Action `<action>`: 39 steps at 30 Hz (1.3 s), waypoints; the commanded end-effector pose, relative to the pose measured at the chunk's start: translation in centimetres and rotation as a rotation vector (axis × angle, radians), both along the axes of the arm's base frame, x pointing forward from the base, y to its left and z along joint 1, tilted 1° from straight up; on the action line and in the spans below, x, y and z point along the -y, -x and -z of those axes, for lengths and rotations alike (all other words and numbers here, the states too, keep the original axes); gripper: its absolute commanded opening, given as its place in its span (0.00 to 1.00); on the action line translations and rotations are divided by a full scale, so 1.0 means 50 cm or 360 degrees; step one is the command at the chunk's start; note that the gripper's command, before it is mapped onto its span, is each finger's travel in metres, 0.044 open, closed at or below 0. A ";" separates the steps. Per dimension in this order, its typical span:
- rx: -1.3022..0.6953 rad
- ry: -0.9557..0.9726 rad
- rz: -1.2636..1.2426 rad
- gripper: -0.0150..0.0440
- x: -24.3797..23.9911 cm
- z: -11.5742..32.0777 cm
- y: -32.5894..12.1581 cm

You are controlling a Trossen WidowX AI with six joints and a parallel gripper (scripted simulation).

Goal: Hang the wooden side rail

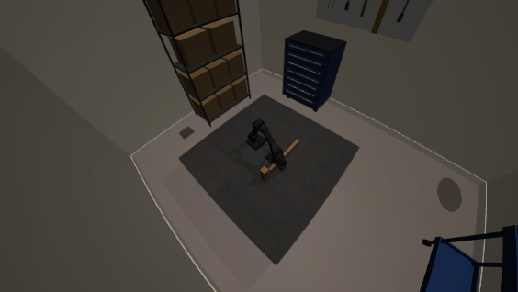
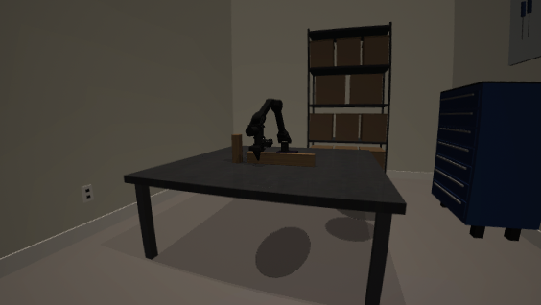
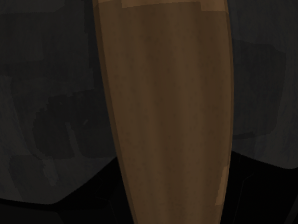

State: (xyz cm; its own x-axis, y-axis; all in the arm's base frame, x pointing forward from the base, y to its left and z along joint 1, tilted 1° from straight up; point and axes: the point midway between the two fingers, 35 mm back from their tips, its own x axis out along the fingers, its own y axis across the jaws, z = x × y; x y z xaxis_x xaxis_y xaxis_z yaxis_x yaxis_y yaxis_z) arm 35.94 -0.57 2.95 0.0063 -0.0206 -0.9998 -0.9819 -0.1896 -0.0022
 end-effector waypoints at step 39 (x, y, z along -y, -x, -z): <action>0.0021 -0.0011 0.0012 0.25 -0.003 -0.004 -0.016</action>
